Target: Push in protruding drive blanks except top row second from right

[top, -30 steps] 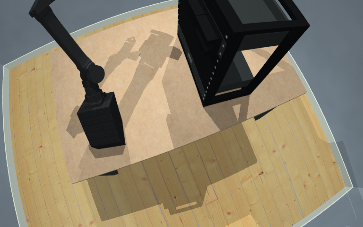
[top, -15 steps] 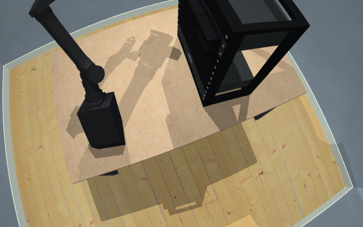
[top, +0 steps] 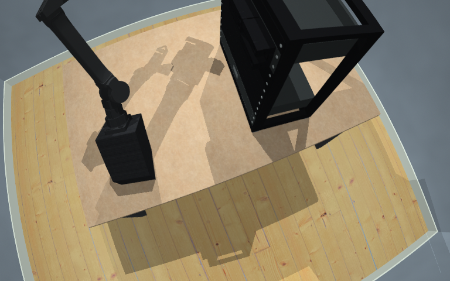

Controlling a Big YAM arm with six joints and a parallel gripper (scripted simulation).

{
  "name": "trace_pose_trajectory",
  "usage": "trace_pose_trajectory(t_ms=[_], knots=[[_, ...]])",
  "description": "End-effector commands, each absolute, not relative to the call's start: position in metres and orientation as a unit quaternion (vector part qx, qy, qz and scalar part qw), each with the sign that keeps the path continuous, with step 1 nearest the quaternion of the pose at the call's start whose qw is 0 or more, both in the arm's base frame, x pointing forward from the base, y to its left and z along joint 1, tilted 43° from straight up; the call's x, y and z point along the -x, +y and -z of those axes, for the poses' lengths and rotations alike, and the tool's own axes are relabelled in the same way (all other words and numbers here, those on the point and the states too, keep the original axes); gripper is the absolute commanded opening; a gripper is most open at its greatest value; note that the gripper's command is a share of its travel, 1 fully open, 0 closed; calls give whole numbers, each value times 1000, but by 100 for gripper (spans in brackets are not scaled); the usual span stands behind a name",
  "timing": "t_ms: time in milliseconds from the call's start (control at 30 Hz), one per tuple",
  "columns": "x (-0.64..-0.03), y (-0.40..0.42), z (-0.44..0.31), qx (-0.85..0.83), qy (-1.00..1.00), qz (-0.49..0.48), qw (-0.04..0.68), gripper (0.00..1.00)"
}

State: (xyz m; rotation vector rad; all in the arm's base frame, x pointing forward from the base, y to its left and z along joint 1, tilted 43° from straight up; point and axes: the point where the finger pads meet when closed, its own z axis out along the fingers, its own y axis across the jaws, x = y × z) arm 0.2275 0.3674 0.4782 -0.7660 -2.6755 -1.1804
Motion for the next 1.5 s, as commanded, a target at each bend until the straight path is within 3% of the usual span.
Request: trace_pose_trajectory(t_ms=[0,467,933,1467], knots=[[-226,361,-493,246,-881,400,49,100],[-228,336,-479,234,-897,375,17,100],[-235,274,-454,171,-933,306,-88,100],[-254,139,-403,20,-936,141,-321,100]])
